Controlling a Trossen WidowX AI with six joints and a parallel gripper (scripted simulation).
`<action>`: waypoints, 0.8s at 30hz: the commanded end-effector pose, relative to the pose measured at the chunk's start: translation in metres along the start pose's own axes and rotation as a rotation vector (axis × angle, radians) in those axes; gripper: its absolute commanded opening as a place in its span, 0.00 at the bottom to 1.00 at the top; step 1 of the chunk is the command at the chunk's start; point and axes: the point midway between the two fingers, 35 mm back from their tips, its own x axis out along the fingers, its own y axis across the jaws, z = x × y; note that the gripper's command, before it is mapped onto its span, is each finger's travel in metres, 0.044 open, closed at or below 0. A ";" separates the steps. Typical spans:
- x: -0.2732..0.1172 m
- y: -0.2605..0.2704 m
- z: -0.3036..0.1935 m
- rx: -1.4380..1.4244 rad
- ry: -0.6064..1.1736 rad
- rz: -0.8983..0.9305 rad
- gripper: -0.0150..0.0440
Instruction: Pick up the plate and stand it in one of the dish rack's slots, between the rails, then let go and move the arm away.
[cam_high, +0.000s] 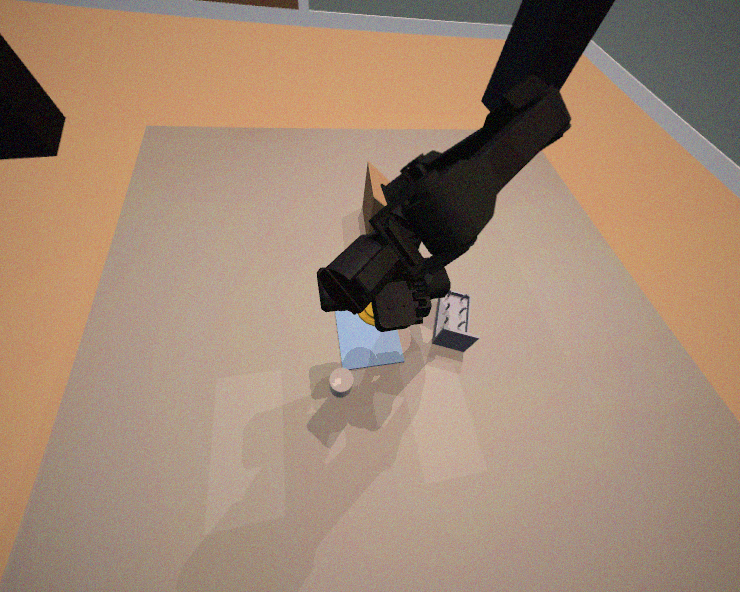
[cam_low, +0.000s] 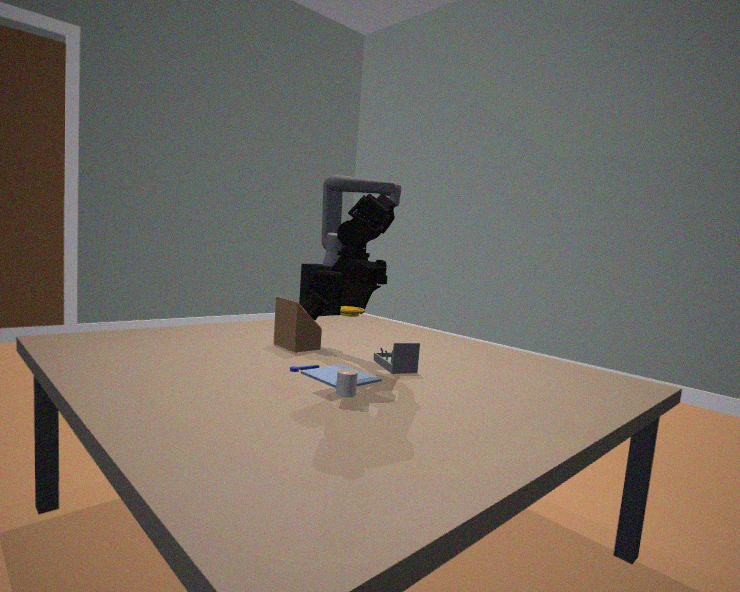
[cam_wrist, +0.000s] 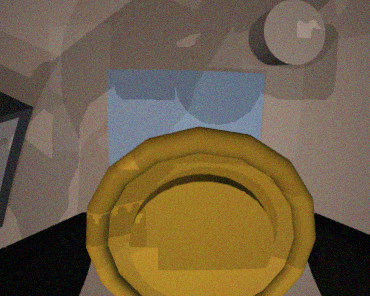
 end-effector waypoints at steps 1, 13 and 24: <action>-0.016 0.000 -0.001 -0.005 0.006 -0.001 0.25; -0.028 0.032 -0.002 0.220 0.004 -0.005 0.25; -0.035 0.084 -0.013 0.601 -0.002 -0.011 0.25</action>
